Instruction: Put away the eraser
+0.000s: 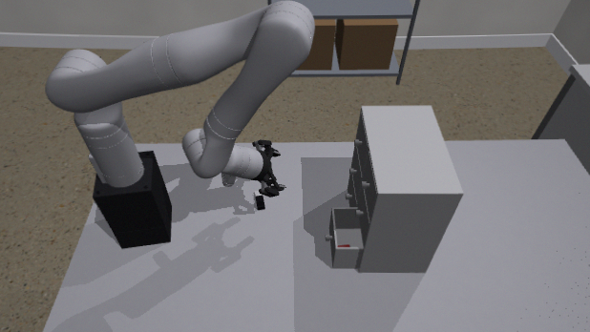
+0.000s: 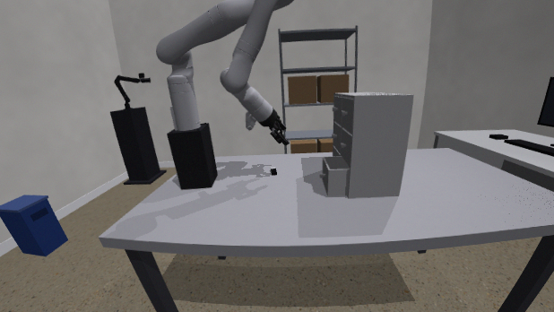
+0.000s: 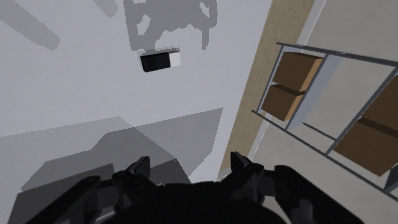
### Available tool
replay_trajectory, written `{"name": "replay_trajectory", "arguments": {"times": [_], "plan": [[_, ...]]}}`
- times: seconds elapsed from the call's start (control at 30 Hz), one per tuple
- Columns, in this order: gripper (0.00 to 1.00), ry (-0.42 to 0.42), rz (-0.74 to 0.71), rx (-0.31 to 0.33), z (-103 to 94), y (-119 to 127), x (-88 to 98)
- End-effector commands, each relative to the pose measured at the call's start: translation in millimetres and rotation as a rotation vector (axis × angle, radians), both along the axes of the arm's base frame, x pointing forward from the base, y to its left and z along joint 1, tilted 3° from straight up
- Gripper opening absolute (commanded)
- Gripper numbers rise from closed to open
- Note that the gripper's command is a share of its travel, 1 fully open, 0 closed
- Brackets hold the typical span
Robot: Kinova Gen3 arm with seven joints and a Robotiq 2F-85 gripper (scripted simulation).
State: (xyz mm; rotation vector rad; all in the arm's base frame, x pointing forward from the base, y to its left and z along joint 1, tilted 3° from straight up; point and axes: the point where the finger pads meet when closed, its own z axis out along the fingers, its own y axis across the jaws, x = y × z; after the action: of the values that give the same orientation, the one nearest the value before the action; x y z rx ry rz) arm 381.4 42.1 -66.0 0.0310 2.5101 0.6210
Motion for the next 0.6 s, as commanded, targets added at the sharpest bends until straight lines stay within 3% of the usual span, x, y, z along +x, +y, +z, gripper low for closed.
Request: {"name": "replay_trajectory", "arguments": {"times": [0.0,0.1,0.17,0.57], "plan": [[1.0,-0.018,-0.04,-0.006,-16.8,-8,-8.3],[1.0,-0.083,-0.074,-0.051,-19.4,-23,-0.1],[1.0,-0.083,-0.074,-0.051,-19.4,-23,-0.1],[1.0,-0.247,-0.176,-0.286,-26.8,-89,8.1]]}}
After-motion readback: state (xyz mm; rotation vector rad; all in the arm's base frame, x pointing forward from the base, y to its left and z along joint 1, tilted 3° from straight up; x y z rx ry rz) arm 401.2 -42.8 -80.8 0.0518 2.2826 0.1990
